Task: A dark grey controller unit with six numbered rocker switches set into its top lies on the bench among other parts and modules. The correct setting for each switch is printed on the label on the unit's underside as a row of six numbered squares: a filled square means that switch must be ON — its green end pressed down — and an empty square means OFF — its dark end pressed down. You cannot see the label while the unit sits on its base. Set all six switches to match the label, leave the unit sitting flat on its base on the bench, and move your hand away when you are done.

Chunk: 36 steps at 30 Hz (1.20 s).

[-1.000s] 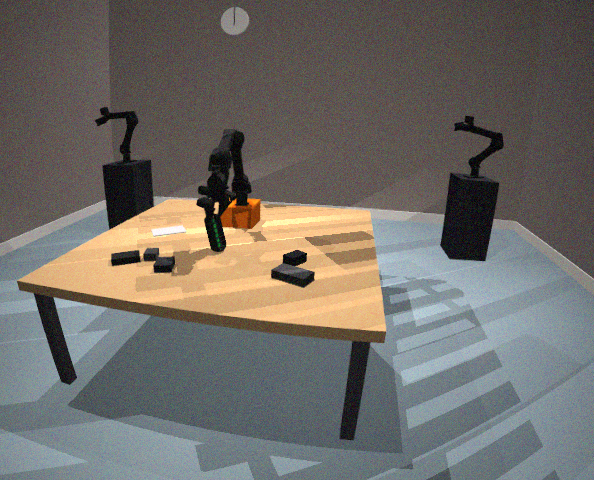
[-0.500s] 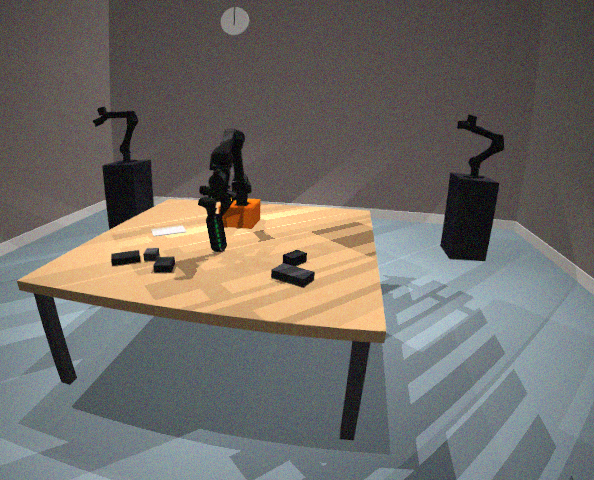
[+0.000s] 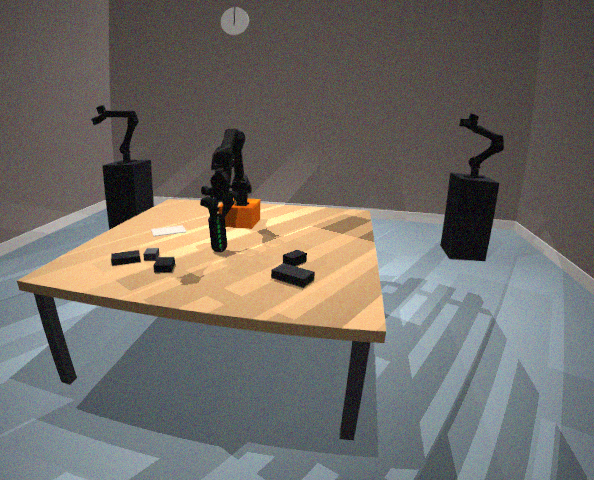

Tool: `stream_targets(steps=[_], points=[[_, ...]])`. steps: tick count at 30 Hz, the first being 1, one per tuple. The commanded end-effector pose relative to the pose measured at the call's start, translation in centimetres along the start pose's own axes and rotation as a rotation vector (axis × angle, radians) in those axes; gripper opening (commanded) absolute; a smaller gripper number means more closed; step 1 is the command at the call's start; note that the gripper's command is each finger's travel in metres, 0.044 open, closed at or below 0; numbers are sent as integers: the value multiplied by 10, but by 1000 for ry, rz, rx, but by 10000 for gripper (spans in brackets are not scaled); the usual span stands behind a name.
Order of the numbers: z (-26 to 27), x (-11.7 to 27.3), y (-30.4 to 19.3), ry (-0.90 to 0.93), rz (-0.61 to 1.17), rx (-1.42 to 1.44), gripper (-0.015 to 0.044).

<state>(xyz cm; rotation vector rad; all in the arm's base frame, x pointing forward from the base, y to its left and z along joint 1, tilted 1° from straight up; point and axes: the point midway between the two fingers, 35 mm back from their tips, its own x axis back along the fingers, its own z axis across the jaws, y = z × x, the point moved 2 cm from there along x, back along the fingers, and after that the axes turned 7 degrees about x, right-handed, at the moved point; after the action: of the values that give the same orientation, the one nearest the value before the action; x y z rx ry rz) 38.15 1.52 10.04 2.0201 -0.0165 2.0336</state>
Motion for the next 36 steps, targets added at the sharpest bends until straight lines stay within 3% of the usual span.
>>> stream_targets(steps=[1,36], points=[[2,1,-7,5,28,-2,337],[5,3,-31,16,114,-2,338]])
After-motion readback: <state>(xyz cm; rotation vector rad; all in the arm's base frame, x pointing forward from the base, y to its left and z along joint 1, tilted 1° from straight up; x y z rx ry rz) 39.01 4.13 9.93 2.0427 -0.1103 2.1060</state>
